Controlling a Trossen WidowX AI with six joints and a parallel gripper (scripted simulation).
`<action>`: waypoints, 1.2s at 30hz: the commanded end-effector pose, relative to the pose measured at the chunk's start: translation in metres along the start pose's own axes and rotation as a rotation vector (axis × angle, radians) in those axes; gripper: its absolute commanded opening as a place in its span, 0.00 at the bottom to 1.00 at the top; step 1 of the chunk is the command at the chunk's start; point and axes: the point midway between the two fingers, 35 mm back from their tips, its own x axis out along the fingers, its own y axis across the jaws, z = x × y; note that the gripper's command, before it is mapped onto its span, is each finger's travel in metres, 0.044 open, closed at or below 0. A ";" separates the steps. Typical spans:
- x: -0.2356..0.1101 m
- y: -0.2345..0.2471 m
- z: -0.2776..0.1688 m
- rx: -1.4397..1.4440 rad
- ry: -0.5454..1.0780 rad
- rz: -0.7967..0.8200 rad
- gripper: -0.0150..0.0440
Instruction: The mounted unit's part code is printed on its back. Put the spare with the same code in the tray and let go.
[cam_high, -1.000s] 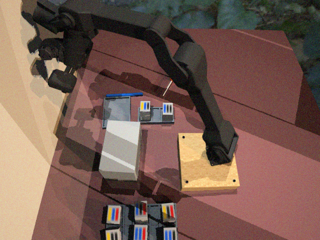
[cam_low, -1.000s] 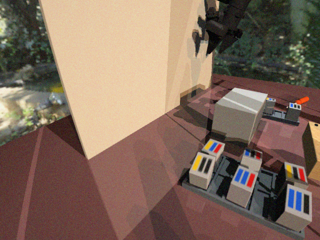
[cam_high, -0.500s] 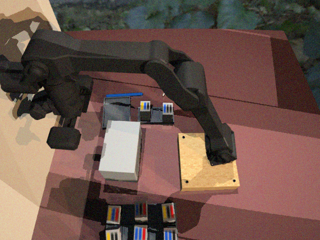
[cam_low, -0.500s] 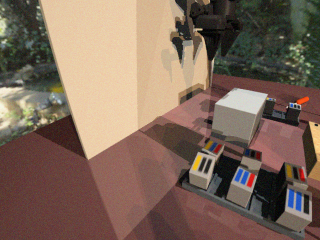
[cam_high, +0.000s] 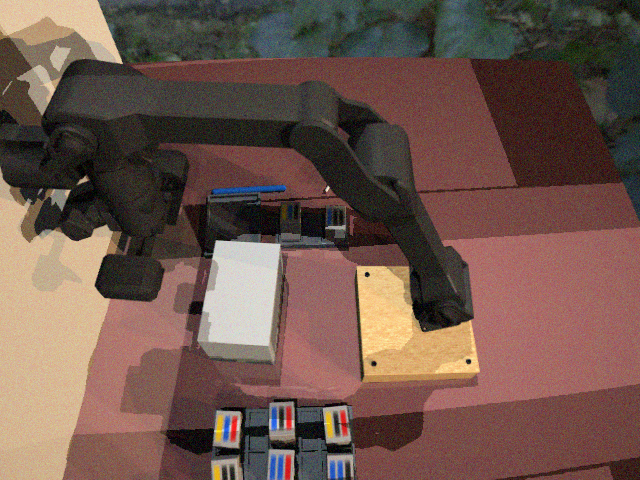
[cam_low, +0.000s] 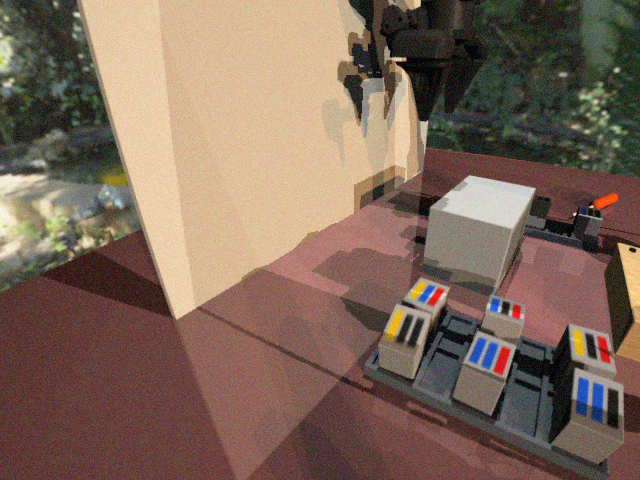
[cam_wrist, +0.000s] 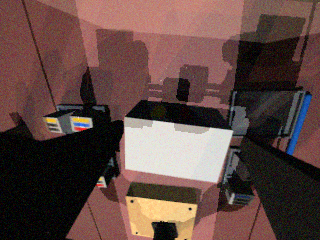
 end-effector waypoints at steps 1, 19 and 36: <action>0.000 0.010 -0.005 -0.055 0.002 -0.003 1.00; 0.052 0.175 -0.219 -1.668 0.020 0.041 1.00; 0.093 0.172 -0.230 -1.726 0.021 0.043 0.76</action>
